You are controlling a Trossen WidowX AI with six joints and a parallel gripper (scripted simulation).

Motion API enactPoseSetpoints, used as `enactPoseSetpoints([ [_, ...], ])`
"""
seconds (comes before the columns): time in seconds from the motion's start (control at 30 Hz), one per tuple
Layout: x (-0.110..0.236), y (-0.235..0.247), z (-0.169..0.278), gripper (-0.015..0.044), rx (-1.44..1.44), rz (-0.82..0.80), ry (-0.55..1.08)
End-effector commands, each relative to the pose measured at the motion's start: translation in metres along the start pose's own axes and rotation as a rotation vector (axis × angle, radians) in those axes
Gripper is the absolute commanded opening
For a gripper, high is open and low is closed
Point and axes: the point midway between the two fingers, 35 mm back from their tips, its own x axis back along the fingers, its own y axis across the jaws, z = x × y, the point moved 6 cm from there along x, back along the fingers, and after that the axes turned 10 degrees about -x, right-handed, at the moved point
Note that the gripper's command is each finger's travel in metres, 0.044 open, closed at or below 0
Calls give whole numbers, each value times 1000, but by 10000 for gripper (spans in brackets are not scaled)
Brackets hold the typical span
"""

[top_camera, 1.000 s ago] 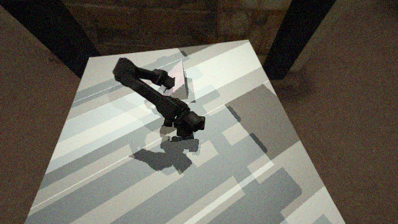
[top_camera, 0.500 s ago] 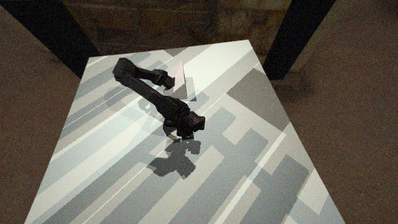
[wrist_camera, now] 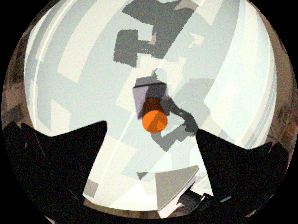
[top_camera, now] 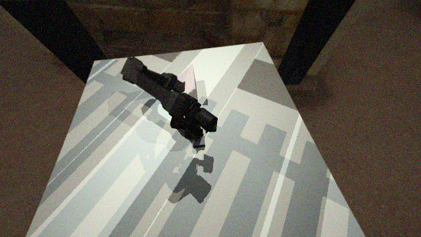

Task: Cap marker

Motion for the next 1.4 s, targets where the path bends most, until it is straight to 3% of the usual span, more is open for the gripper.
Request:
enactPoseSetpoints([
  [0.0,16,-2,1,440,-4,-2,4],
  [0.03,16,-2,1,440,-4,-2,4],
  [0.2,8,-3,2,309,238,-1,-1],
  [0.6,7,-4,2,0,252,-1,-1],
  [1.37,-10,-3,2,0,252,-1,-2],
])
